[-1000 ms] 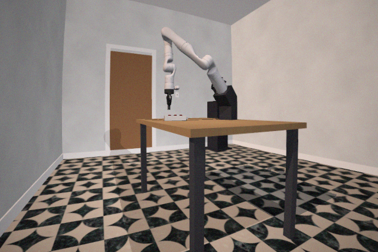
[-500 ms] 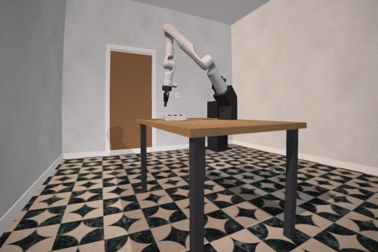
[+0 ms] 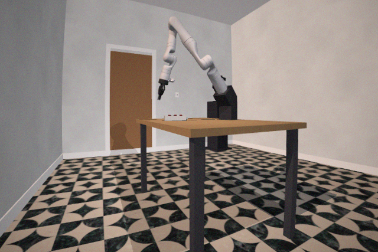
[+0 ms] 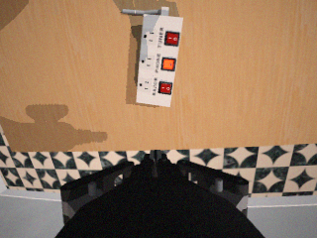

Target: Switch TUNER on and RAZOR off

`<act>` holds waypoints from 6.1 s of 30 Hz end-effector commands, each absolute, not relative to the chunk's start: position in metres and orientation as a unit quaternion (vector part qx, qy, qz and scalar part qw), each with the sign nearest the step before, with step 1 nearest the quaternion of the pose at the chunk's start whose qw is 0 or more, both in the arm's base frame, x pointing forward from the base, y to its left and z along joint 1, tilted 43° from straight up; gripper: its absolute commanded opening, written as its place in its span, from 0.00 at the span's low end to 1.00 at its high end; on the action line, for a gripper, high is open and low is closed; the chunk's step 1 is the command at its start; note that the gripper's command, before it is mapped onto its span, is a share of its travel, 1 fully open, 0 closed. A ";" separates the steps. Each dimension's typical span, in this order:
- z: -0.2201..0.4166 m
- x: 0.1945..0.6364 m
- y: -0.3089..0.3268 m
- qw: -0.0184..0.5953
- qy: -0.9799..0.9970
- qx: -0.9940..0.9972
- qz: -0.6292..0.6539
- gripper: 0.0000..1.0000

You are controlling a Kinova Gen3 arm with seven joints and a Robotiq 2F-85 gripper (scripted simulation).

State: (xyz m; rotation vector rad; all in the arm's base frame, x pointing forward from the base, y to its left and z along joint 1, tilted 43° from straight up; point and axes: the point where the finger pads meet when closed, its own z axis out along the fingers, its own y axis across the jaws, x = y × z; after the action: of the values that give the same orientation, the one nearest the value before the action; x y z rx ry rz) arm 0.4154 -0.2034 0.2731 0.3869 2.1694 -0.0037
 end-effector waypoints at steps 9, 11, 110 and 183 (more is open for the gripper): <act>0.323 0.389 -0.231 0.471 0.864 0.136 -0.116 0.00; 0.323 0.389 -0.231 0.471 0.864 0.136 -0.116 0.00; 0.116 0.340 -0.141 0.335 0.918 0.185 0.102 0.00; 0.111 0.348 -0.140 0.339 0.915 0.188 0.113 0.00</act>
State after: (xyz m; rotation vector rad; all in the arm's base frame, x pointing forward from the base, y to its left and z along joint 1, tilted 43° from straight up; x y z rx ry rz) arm 0.3492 -0.1401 0.1135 0.4811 2.3883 0.2971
